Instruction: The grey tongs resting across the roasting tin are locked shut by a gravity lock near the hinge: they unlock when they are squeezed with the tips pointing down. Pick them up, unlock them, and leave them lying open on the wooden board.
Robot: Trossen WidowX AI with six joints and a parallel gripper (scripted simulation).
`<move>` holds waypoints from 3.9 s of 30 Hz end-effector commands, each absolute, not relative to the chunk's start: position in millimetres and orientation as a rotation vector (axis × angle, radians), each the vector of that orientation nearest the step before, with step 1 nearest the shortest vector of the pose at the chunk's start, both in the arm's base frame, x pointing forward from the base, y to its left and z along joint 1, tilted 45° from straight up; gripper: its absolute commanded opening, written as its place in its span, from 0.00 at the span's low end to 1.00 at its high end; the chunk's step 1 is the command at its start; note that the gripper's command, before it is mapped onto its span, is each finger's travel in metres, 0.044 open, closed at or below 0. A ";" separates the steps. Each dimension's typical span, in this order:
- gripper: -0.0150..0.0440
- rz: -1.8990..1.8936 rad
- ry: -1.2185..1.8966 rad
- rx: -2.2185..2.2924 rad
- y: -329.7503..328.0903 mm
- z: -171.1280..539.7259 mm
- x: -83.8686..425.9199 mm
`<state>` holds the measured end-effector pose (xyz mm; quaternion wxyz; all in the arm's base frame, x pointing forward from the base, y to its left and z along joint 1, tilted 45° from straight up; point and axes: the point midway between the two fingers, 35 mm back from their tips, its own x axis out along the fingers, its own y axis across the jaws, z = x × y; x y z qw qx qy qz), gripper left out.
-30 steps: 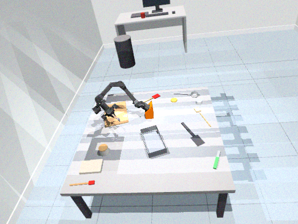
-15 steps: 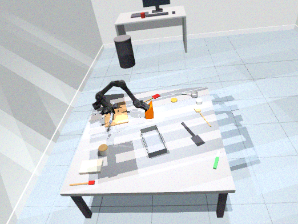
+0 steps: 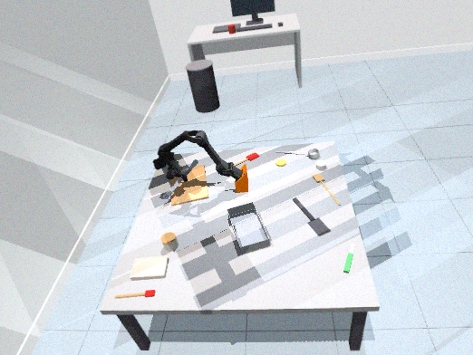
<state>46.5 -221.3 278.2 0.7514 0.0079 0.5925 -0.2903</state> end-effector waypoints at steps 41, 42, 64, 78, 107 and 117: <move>0.00 -1.543 0.142 1.146 -204.8 320.3 -46.3; 0.00 -1.555 0.107 1.166 -203.9 321.4 -48.2; 0.00 -1.659 0.150 1.057 -205.0 312.0 -46.4; 0.00 -1.798 0.169 0.819 -208.8 307.6 -44.2; 0.00 -1.968 -0.184 0.428 -201.3 320.4 -36.8; 0.00 -1.989 -0.391 0.375 -190.6 321.1 -36.5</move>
